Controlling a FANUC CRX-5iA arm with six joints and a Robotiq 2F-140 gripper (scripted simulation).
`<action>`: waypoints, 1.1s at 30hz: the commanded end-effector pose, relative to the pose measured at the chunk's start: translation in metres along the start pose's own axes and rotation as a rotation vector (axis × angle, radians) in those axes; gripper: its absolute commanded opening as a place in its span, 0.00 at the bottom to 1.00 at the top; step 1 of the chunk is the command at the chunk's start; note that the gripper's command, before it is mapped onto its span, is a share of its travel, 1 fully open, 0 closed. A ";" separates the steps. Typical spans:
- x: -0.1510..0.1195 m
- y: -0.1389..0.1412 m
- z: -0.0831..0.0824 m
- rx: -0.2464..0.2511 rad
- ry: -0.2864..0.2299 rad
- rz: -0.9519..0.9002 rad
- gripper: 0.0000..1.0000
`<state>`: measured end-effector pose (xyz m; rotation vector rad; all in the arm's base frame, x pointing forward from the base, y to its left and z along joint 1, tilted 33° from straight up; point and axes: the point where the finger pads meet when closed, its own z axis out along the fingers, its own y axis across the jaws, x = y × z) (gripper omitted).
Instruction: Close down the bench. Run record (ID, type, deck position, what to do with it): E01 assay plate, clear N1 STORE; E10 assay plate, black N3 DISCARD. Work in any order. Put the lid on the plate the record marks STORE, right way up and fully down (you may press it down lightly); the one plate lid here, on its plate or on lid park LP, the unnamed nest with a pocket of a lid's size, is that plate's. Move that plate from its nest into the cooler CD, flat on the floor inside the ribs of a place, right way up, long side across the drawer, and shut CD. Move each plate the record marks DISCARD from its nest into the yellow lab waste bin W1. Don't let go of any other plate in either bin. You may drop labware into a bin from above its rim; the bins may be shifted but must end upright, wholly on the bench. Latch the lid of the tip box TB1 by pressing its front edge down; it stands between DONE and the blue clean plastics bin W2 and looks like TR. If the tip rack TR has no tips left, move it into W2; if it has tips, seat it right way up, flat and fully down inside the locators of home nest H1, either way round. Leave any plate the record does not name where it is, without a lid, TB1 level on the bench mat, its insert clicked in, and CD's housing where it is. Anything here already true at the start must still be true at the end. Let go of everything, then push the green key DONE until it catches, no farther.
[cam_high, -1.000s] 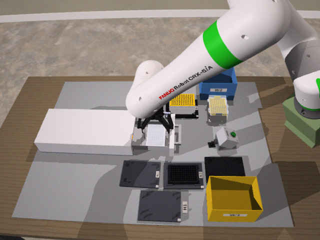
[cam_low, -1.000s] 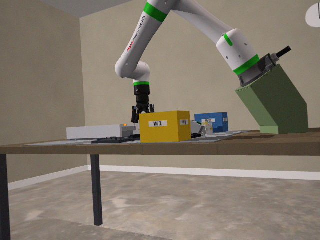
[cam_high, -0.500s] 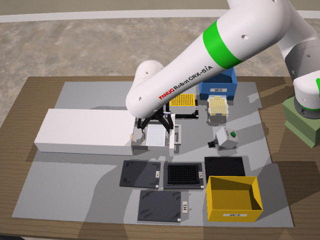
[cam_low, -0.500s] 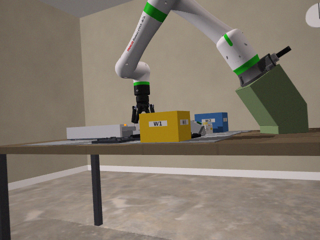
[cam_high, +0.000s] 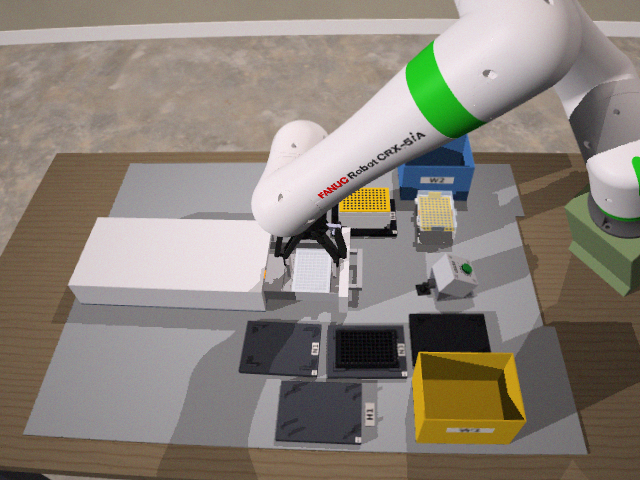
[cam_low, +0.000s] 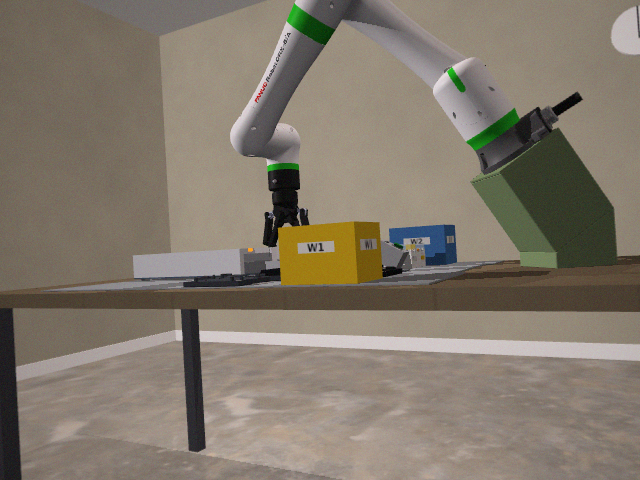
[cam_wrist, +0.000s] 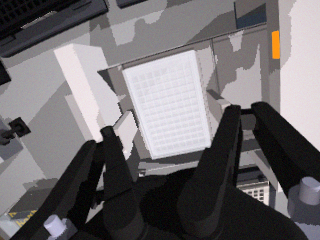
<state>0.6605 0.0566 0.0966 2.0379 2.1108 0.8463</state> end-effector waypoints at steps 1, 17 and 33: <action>0.000 0.000 0.000 0.000 0.000 0.000 0.66; 0.000 0.000 0.000 0.000 0.000 0.000 0.66; 0.000 0.000 -0.008 0.000 0.000 0.000 0.66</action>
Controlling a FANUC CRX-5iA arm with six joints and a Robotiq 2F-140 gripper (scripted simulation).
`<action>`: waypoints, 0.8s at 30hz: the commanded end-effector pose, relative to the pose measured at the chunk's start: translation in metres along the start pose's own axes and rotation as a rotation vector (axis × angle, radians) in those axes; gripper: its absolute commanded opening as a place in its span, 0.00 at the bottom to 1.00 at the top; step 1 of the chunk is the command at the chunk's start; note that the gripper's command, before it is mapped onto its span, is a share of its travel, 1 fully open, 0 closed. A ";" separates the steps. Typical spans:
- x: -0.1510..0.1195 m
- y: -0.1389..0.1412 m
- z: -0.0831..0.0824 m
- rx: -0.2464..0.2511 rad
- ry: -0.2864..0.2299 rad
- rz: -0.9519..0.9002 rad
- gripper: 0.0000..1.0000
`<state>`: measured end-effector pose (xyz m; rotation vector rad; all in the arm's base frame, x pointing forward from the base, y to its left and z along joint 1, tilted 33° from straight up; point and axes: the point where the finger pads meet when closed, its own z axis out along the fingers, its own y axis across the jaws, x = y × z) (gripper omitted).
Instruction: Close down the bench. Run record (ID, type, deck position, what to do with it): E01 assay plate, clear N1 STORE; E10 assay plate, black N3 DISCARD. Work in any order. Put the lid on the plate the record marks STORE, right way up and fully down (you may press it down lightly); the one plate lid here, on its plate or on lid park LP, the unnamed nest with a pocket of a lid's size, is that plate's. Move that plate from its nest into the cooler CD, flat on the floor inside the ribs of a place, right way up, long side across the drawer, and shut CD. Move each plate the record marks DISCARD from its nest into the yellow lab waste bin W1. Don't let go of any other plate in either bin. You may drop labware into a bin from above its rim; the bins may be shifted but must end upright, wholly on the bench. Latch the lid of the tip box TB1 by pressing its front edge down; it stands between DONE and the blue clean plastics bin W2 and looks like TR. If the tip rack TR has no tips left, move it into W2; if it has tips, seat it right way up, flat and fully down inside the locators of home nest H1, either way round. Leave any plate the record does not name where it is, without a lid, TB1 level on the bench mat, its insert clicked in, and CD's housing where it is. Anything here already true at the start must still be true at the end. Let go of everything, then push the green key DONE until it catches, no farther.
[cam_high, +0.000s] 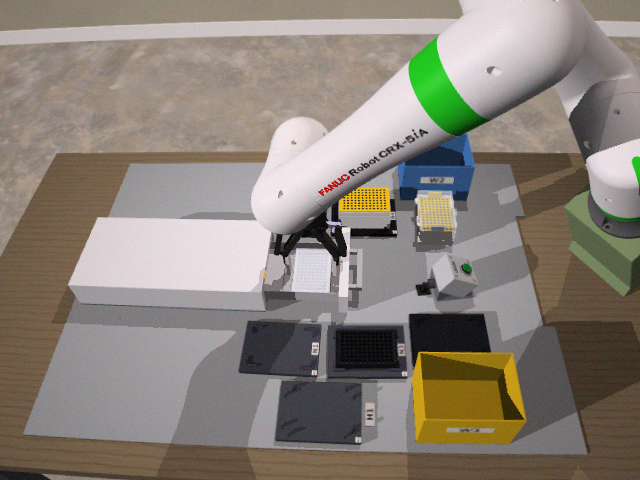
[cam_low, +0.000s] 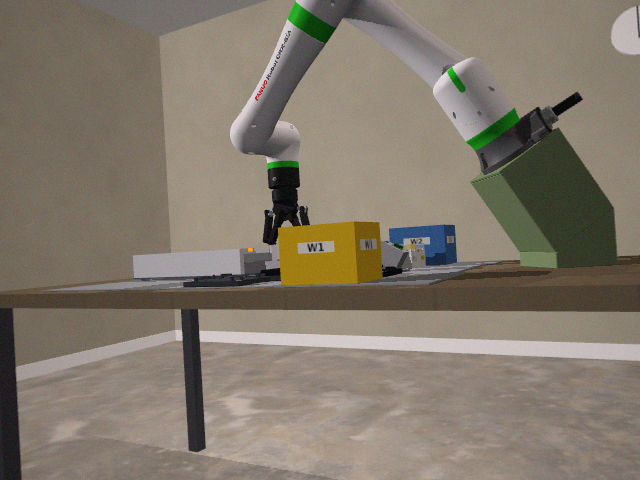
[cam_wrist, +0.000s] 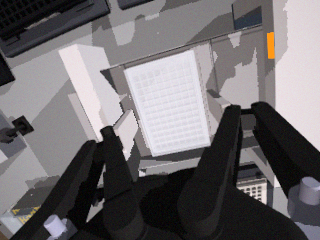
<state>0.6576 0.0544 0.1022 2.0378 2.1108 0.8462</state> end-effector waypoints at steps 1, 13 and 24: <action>0.000 0.000 -0.003 0.000 0.000 0.000 0.66; 0.000 0.000 -0.019 0.000 0.000 0.000 0.66; 0.000 0.000 -0.031 0.000 0.000 0.000 0.66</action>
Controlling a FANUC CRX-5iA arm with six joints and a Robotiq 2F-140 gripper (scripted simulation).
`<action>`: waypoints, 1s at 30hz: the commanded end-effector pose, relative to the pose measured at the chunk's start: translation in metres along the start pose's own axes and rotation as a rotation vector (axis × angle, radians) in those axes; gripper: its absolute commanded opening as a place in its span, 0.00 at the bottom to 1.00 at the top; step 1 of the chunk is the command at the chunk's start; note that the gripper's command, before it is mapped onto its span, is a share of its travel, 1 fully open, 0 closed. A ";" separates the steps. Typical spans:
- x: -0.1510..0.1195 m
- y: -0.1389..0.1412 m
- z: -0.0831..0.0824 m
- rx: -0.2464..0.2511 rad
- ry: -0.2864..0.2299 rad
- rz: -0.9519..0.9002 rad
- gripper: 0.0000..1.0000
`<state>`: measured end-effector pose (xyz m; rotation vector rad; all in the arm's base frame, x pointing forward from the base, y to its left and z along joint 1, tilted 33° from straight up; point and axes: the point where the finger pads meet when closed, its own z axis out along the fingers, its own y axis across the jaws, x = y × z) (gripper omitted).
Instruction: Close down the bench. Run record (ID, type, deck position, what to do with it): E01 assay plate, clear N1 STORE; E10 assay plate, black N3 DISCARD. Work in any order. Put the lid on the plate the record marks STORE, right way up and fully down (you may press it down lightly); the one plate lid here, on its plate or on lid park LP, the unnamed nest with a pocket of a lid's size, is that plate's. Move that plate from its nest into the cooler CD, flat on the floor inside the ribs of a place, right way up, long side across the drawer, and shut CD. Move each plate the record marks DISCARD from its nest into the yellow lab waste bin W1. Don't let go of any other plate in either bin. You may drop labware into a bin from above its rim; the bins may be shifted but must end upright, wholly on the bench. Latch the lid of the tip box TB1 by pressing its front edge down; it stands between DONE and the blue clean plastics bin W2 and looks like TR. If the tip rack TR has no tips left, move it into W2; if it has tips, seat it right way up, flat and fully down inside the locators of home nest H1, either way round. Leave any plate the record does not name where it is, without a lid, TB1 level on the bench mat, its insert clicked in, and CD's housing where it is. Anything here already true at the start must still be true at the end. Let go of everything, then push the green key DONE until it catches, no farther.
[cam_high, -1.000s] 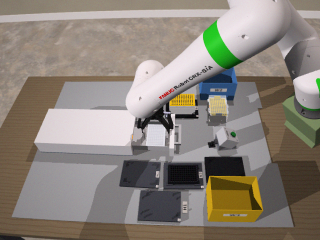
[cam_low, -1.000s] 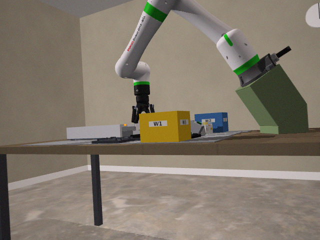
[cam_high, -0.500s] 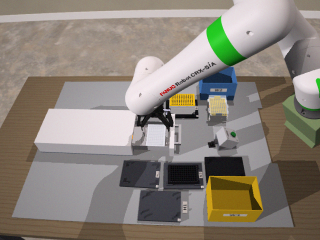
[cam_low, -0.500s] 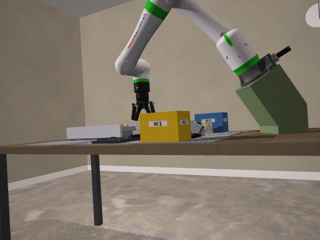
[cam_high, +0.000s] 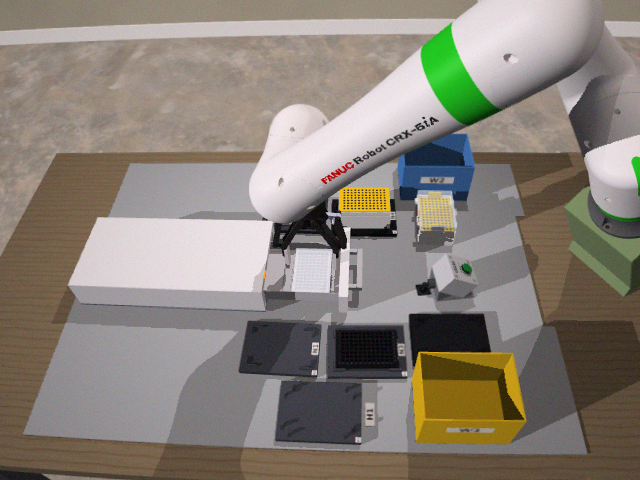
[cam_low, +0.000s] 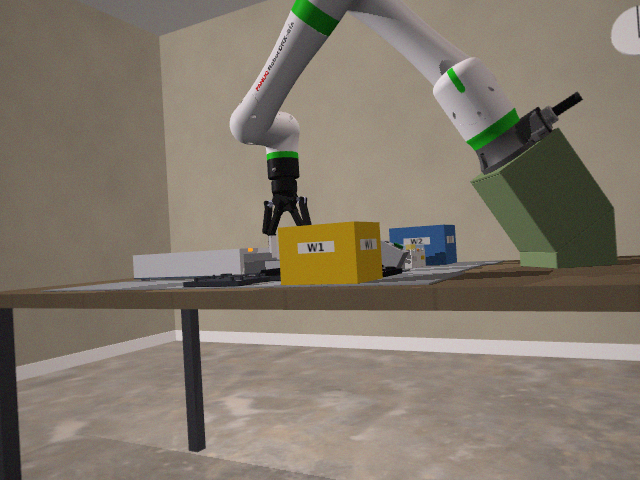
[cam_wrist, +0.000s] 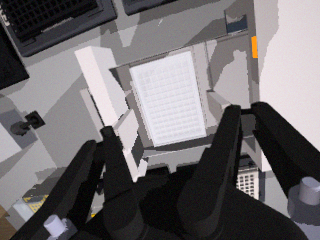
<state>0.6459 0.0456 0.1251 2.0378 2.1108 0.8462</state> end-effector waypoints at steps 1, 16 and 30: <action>0.000 0.000 -0.005 0.000 0.000 0.000 0.66; 0.000 0.000 -0.022 0.000 0.000 0.000 0.66; 0.000 0.000 -0.038 0.000 0.000 0.000 0.66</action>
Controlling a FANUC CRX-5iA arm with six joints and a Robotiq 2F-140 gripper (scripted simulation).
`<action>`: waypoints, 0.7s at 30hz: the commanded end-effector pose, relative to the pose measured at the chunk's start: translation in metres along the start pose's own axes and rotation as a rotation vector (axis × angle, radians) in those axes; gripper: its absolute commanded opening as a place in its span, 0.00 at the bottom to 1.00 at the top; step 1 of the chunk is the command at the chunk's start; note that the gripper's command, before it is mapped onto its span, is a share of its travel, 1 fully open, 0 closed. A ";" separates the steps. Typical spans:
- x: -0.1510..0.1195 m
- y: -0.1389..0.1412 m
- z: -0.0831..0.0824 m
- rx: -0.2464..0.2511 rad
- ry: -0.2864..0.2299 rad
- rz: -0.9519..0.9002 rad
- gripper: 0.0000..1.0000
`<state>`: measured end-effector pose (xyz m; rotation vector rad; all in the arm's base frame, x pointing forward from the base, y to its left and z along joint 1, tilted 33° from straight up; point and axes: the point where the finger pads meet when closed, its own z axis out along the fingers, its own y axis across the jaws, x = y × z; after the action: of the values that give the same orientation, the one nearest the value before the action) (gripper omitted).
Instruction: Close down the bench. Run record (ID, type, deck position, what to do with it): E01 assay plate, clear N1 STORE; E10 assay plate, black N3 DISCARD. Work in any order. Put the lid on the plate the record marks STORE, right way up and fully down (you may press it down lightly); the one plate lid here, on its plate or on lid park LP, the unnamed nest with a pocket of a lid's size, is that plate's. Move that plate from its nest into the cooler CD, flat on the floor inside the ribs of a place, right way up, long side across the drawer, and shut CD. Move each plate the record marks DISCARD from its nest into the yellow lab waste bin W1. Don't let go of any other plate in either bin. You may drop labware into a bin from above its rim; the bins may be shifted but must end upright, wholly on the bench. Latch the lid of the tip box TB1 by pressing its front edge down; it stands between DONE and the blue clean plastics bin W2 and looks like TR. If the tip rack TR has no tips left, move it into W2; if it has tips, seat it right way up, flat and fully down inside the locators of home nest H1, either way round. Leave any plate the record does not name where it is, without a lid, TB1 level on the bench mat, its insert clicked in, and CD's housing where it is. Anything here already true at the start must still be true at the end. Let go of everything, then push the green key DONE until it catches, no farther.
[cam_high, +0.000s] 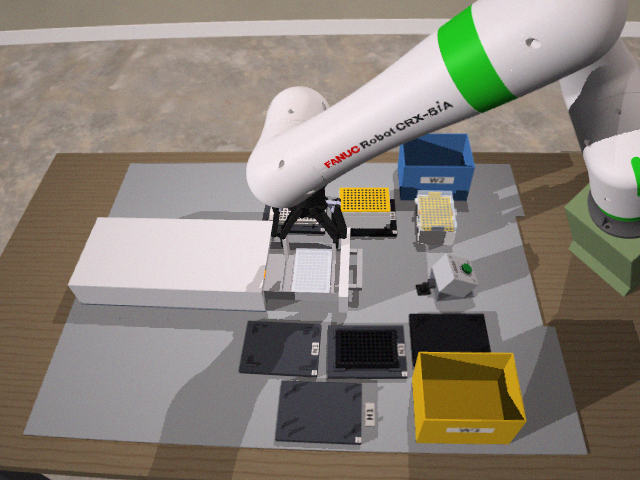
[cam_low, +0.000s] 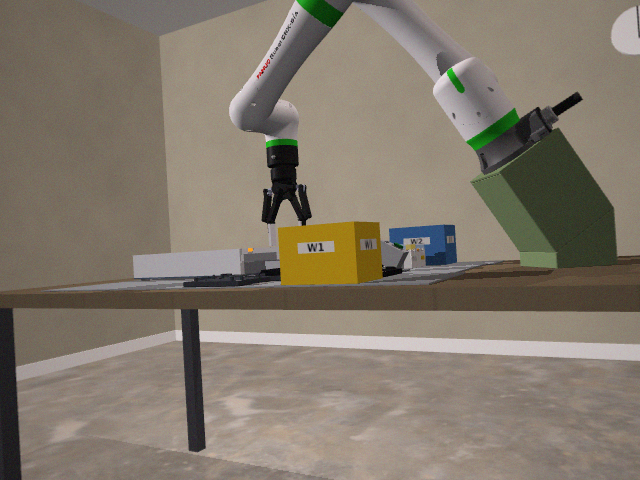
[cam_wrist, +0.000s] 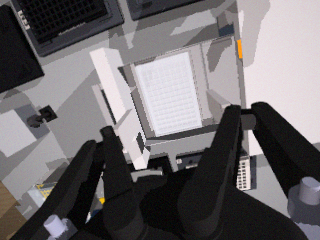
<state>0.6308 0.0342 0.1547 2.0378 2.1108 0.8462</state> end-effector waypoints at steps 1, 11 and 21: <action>0.000 0.000 -0.004 0.000 0.000 0.000 0.66; 0.000 0.000 -0.018 0.000 0.000 0.000 0.66; 0.000 0.000 -0.028 0.000 0.000 0.000 0.66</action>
<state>0.6201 0.0262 0.1757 2.0378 2.1108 0.8462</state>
